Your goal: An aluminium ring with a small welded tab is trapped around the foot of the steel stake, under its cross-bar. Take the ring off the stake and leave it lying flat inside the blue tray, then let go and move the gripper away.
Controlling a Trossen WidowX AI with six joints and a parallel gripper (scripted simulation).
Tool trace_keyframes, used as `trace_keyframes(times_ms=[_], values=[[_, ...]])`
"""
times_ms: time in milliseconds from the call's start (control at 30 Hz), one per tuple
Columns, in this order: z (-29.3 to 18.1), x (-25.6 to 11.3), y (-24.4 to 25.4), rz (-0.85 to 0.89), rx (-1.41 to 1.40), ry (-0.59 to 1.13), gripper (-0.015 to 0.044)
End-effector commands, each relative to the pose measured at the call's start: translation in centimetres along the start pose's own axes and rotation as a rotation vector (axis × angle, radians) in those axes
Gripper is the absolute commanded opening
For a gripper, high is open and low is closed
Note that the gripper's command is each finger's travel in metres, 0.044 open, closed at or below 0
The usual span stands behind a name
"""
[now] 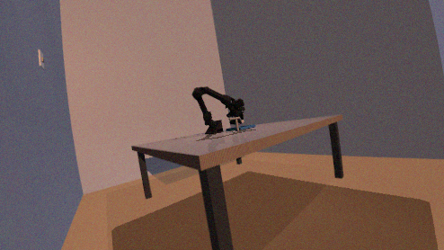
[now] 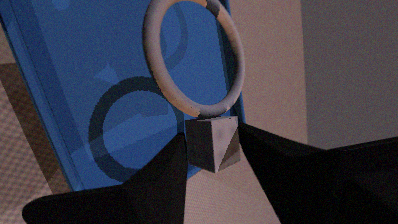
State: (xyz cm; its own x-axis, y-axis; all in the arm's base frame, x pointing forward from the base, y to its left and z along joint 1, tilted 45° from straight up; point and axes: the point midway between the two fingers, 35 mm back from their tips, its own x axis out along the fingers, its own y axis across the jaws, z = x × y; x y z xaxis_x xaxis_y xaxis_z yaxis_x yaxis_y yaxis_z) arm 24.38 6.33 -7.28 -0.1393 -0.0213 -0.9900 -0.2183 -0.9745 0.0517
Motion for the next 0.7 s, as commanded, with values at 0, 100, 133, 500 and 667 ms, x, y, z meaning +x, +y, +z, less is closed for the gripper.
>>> trace_keyframes(times_ms=[0,100,133,500,667], values=[[-0.07,1.33,1.14,-0.002,-0.002,-0.009,0.0],[-0.15,1.99,1.74,-0.001,-0.002,-0.009,0.0],[-0.15,1.99,1.74,-0.001,-0.002,-0.009,0.0],[-0.23,1.51,1.41,-0.002,0.004,-0.006,0.0289],[-0.25,1.33,1.23,-0.002,0.004,-0.006,0.042]])
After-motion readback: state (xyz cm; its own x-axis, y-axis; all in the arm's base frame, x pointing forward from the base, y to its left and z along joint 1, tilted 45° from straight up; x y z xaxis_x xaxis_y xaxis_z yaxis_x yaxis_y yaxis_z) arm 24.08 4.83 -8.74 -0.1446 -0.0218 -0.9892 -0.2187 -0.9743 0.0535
